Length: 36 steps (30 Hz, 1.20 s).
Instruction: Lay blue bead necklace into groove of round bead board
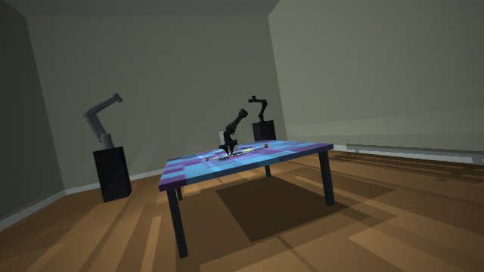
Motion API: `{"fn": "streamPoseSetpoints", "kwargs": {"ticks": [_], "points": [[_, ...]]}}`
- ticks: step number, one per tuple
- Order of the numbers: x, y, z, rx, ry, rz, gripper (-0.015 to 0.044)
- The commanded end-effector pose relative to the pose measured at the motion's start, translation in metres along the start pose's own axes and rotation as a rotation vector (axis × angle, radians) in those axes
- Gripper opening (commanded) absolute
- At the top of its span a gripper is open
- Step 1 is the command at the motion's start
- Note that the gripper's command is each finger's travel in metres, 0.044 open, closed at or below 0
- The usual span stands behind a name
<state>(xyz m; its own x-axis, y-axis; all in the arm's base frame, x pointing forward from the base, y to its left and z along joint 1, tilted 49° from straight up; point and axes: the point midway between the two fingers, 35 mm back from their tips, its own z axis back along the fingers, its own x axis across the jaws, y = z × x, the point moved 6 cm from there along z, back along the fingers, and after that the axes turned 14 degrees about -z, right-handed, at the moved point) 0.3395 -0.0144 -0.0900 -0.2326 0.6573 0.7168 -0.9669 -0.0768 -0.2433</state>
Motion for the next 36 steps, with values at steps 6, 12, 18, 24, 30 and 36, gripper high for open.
{"fn": "streamPoseSetpoints", "kwargs": {"ticks": [6,12,18,24,30,36], "points": [[0.001,0.0,0.014,0.005,-0.002,-0.003,0.044],[0.0,0.001,0.016,0.006,-0.003,-0.004,0.044],[0.0,0.001,0.016,0.006,-0.002,-0.003,0.044],[0.0,0.001,0.016,0.006,-0.002,-0.003,0.044],[0.026,-0.008,0.022,0.006,0.0,-0.103,0.0309],[0.072,-0.018,0.031,0.007,-0.001,-0.276,0.025]]}}
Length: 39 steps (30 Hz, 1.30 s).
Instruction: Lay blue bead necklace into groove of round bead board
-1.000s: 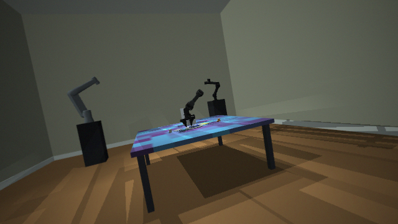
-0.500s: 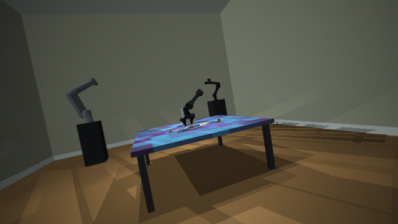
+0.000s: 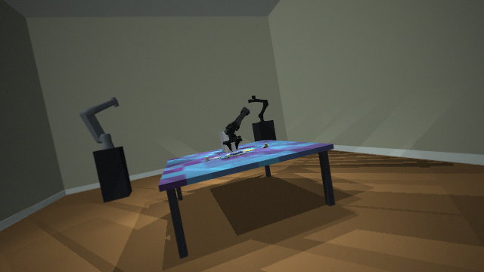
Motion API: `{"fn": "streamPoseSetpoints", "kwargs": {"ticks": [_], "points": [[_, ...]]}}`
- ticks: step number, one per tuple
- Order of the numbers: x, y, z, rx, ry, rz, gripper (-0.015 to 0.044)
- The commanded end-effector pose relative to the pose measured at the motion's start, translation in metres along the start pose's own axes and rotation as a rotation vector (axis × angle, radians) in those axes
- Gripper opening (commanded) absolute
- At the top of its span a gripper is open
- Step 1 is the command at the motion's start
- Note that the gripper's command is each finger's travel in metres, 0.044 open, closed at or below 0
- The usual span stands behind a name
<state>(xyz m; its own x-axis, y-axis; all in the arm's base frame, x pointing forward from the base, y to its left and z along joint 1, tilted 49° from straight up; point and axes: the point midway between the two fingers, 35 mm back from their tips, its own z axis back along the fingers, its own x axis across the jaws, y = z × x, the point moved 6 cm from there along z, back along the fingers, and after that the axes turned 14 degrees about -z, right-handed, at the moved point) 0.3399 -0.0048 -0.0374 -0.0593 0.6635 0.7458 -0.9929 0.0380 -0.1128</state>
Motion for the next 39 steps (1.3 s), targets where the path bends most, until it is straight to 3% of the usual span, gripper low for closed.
{"fn": "streamPoseSetpoints", "kwargs": {"ticks": [1,6,39], "points": [[0.036,0.001,0.005,0.005,-0.005,-0.129,0.025],[0.062,0.004,0.01,0.006,-0.009,-0.229,0.025],[0.062,0.004,-0.023,0.004,-0.009,-0.227,0.025]]}}
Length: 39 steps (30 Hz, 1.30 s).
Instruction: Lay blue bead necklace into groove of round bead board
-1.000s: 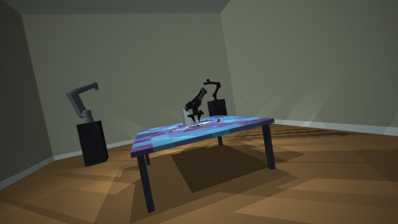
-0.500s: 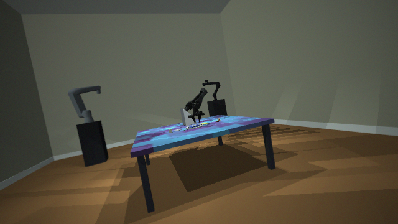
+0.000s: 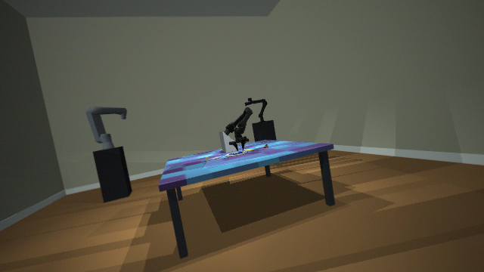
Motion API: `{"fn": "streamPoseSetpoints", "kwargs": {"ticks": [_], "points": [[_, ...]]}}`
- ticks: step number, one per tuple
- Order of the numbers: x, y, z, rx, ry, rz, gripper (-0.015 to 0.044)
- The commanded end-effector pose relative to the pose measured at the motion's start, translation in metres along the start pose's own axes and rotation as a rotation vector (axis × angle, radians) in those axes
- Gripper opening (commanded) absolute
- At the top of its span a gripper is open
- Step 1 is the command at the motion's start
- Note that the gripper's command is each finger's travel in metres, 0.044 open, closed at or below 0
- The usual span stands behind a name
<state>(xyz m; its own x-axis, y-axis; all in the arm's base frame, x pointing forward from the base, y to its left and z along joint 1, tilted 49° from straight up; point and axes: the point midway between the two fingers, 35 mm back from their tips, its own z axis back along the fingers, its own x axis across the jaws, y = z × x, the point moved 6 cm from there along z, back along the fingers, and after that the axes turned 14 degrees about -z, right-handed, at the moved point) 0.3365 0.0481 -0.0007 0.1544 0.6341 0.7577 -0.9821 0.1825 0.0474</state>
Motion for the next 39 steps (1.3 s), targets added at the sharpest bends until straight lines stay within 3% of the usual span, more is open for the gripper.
{"fn": "streamPoseSetpoints", "kwargs": {"ticks": [1,10,20,39], "points": [[-0.0009,0.0024,-0.0098,0.009,-0.001,-0.011,0.025],[-0.0008,0.0033,-0.0155,0.011,-0.002,-0.013,0.025],[-0.0002,0.0024,-0.0129,0.008,-0.002,-0.006,0.0],[-0.0002,0.0024,-0.0129,0.008,-0.002,-0.006,0.0]]}}
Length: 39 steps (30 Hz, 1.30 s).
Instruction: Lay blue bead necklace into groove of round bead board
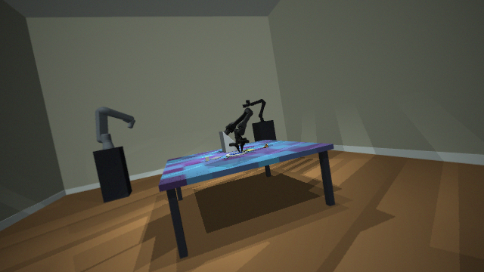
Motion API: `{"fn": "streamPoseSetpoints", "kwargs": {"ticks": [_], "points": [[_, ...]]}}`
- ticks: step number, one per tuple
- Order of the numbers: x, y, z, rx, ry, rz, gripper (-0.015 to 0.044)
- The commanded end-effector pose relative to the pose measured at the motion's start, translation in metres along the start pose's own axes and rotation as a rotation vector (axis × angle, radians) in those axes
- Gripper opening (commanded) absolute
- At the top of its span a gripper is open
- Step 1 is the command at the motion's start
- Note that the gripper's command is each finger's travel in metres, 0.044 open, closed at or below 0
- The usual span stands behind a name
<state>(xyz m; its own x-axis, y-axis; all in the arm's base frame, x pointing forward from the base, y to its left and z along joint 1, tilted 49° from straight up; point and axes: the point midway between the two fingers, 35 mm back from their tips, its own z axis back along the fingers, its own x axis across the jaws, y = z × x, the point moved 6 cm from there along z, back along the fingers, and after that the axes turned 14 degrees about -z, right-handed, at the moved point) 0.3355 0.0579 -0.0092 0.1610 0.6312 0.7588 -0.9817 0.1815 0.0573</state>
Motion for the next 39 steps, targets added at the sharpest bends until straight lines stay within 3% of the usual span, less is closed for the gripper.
{"fn": "streamPoseSetpoints", "kwargs": {"ticks": [1,39], "points": [[0.0,0.0,0.0,0.001,0.001,0.001,0.0],[-0.012,0.019,0.006,0.005,0.001,-0.007,0.0]]}}
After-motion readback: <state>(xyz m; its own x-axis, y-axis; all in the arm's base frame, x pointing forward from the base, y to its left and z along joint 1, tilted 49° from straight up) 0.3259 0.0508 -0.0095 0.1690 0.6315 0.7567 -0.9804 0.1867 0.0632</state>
